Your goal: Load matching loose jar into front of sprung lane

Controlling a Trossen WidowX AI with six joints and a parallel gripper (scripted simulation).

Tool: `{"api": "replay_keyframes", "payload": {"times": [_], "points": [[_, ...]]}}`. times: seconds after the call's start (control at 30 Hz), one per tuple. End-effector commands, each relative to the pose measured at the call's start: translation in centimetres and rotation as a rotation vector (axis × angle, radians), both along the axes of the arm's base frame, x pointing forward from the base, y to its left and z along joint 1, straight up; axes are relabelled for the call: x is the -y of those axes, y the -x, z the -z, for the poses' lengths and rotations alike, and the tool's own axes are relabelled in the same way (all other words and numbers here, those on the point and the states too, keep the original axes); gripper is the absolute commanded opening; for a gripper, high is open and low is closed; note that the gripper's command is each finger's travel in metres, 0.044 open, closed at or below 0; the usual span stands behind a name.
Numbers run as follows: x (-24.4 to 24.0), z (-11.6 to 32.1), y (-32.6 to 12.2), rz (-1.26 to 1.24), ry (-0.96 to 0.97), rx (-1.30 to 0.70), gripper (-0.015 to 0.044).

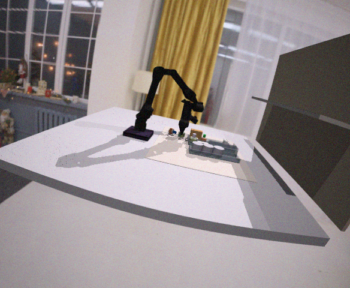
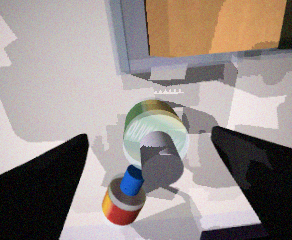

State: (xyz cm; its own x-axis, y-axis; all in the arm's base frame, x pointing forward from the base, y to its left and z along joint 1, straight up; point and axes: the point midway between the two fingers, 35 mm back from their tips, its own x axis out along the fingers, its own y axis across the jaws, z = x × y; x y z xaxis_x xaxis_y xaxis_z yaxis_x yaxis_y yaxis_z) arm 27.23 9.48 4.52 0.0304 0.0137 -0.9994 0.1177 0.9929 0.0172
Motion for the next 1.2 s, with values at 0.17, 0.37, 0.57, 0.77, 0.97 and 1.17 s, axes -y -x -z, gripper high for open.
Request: {"api": "replay_keyframes", "payload": {"times": [0.17,0.37,0.57,0.77,0.97,1.17], "points": [[0.2,0.4,0.1,-0.005,0.009,-0.004,0.0256],[0.2,0.4,0.1,-0.005,0.009,-0.004,0.0177],[0.1,0.1,0.1,-0.007,0.008,-0.006,0.0059],[-0.4,-2.3,-0.1,-0.017,0.004,-0.014,0.0],[-0.3,-5.2,-0.4,-0.013,0.006,-0.01,0.0],[0.0,-8.3,-0.4,-0.008,0.008,-0.006,0.0]]}}
